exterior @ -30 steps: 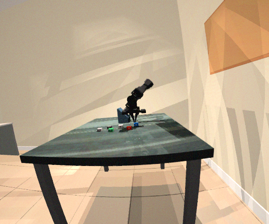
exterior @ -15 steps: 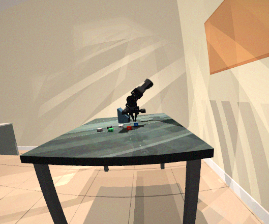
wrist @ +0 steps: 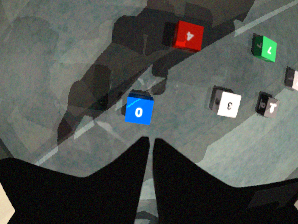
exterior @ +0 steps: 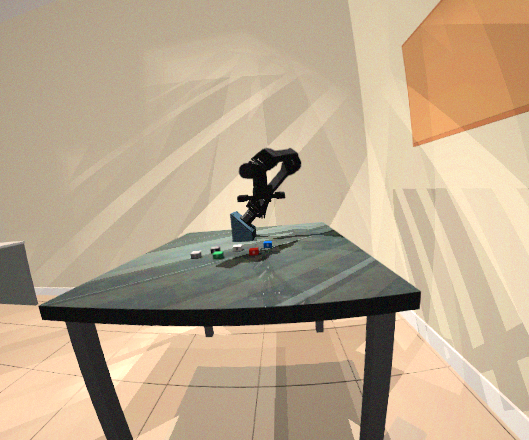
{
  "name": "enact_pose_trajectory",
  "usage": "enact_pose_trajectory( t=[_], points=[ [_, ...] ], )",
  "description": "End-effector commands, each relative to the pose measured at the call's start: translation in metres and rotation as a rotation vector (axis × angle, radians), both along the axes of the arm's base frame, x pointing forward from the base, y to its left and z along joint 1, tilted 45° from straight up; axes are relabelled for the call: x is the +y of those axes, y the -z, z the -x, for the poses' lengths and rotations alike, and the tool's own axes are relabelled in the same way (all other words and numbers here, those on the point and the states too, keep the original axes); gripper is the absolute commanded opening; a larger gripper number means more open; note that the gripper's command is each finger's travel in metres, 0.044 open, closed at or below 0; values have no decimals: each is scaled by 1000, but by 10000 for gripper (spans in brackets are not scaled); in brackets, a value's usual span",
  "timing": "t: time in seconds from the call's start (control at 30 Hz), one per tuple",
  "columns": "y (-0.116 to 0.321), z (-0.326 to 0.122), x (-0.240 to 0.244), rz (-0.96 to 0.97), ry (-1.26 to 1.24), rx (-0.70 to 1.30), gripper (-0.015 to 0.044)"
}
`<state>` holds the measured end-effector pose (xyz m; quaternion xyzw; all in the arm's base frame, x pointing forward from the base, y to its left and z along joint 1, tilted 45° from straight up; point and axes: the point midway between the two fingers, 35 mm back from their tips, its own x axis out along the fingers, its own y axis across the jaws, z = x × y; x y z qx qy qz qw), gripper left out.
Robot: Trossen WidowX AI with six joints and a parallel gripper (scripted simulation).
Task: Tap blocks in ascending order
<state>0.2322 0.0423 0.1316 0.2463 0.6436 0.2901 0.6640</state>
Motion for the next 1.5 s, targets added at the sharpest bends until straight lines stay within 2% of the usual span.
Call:
enact_pose_trajectory(
  t=[0.0, 0.1, 0.33, 0.57, 0.77, 0.93, 1.13, 1.47],
  points=[
    [-6, 3, -5, -2, -10, 10, 20],
    [-1, -12, -17, 2, -5, 6, 20],
    [39, -71, -81, 17, 11, -7, 20],
    [105, -107, -143, 18, 4, -5, 20],
    [168, -118, -185, 10, -9, 1, 20],
    [172, -118, -184, 9, -10, 1, 20],
    [227, -118, -131, 7, -10, 0, 20],
    [231, -118, -126, 6, -10, 0, 20]
  ],
)
